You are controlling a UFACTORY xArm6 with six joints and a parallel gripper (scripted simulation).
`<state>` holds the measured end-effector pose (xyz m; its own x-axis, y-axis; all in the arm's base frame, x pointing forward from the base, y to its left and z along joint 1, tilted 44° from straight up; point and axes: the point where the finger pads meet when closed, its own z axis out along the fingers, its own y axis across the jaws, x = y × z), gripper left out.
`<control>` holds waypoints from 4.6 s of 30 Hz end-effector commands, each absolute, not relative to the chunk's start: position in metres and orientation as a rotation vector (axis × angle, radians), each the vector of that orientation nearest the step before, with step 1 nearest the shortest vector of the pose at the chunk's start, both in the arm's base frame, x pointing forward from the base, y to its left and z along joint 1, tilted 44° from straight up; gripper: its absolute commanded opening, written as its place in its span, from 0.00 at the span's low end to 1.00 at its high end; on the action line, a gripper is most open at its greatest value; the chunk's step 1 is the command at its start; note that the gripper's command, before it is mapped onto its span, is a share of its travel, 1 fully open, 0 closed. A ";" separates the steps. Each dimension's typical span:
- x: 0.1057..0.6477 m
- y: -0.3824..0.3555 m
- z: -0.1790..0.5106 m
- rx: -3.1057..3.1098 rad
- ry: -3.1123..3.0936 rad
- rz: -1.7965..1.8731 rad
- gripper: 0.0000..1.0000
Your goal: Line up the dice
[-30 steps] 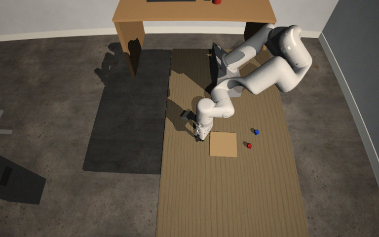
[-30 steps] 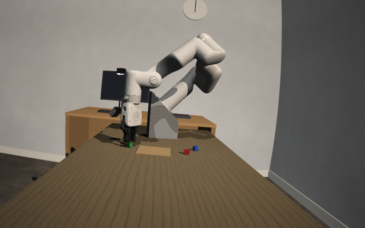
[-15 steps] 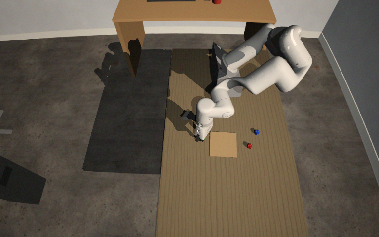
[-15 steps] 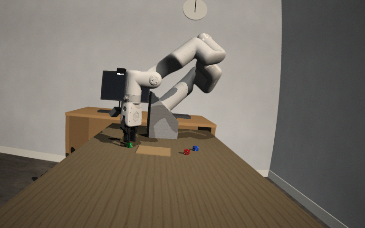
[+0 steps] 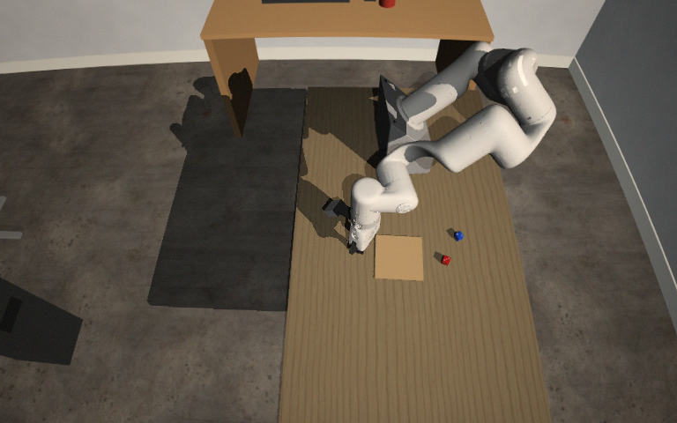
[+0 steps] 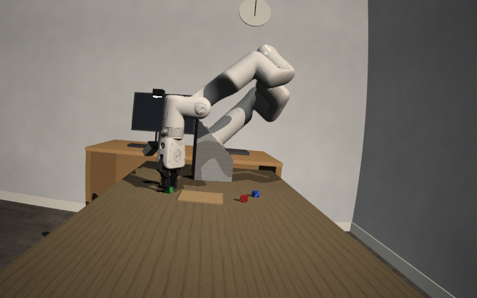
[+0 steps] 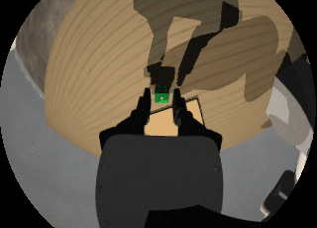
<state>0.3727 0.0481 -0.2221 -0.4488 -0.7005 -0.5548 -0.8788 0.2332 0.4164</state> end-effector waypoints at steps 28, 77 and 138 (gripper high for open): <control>0.372 0.056 -0.231 -1.482 2.255 1.020 0.36; 0.372 0.056 -0.231 -1.482 2.255 1.020 0.15; 0.358 0.064 -0.076 -1.875 1.783 0.871 0.15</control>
